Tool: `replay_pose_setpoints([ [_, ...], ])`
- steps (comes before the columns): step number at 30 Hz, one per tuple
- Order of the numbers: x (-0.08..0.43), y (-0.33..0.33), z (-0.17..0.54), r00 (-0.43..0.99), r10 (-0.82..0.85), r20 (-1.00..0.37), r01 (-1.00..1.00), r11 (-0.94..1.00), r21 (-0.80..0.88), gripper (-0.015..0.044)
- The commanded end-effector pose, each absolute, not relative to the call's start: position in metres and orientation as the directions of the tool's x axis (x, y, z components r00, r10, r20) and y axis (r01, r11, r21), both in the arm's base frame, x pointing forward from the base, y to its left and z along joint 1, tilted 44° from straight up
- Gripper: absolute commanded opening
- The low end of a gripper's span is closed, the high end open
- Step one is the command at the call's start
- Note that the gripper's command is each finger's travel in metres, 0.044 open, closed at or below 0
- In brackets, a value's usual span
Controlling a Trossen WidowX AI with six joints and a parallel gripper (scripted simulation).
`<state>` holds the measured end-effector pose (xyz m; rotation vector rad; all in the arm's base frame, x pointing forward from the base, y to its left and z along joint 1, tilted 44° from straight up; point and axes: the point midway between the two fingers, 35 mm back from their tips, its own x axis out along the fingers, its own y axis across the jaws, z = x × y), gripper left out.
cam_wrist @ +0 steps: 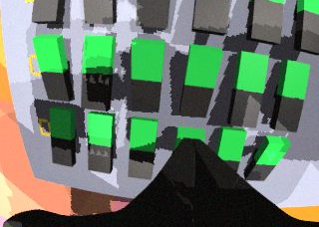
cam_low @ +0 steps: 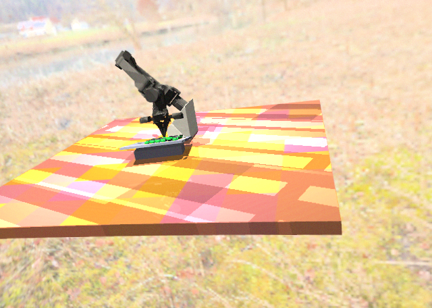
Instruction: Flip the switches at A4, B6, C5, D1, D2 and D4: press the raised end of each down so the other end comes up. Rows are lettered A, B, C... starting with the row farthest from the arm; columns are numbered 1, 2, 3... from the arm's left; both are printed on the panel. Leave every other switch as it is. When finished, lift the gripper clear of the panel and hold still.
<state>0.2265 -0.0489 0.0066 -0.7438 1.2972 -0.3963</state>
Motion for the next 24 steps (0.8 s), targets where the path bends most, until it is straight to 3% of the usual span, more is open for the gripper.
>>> replay_pose_setpoints([
  [1, 0.2266, -0.0493, 0.0058, 0.25, -0.648, -0.719, -0.14, 0.711, -0.689, 0.0],
  [24, 0.2274, -0.0513, 0.0036, 0.25, -0.648, -0.719, -0.14, 0.711, -0.689, 0.0],
])
